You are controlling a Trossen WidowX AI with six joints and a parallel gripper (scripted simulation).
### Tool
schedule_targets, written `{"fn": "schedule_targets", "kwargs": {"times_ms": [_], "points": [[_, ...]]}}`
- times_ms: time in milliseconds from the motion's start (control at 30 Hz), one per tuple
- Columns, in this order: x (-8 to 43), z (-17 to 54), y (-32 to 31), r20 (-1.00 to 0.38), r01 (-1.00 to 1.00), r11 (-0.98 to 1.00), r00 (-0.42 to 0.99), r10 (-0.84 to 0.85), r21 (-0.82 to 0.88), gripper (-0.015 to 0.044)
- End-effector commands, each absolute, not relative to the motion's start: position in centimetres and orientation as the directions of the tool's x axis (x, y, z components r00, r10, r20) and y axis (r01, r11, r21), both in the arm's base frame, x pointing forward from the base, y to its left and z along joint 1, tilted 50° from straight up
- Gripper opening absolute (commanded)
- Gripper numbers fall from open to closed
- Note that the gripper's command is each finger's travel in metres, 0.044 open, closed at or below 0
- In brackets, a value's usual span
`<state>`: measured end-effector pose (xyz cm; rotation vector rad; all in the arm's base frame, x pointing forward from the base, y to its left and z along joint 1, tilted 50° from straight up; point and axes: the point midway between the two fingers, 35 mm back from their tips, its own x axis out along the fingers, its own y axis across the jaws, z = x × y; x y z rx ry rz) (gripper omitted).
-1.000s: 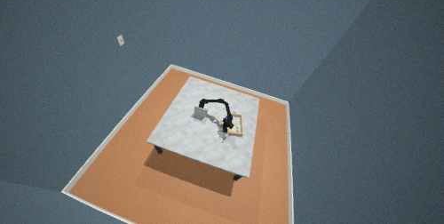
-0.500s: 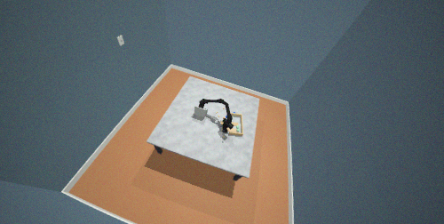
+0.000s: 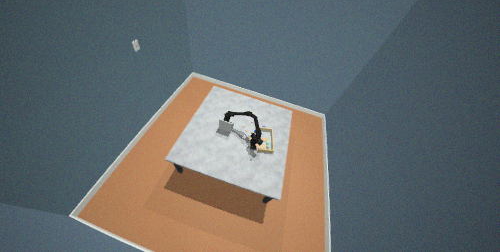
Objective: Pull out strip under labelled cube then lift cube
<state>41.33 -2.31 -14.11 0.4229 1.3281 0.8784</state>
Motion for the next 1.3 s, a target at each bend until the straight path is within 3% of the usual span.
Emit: {"fn": "schedule_targets", "kwargs": {"times_ms": [0,1267], "points": [[41.34,-14.15,-2.22,-0.654,-0.304,0.622,-0.004,0.757,0.722,0.0],[41.44,-14.42,-1.96,-0.653,-0.304,0.622,-0.004,0.757,0.722,0.0]]}}
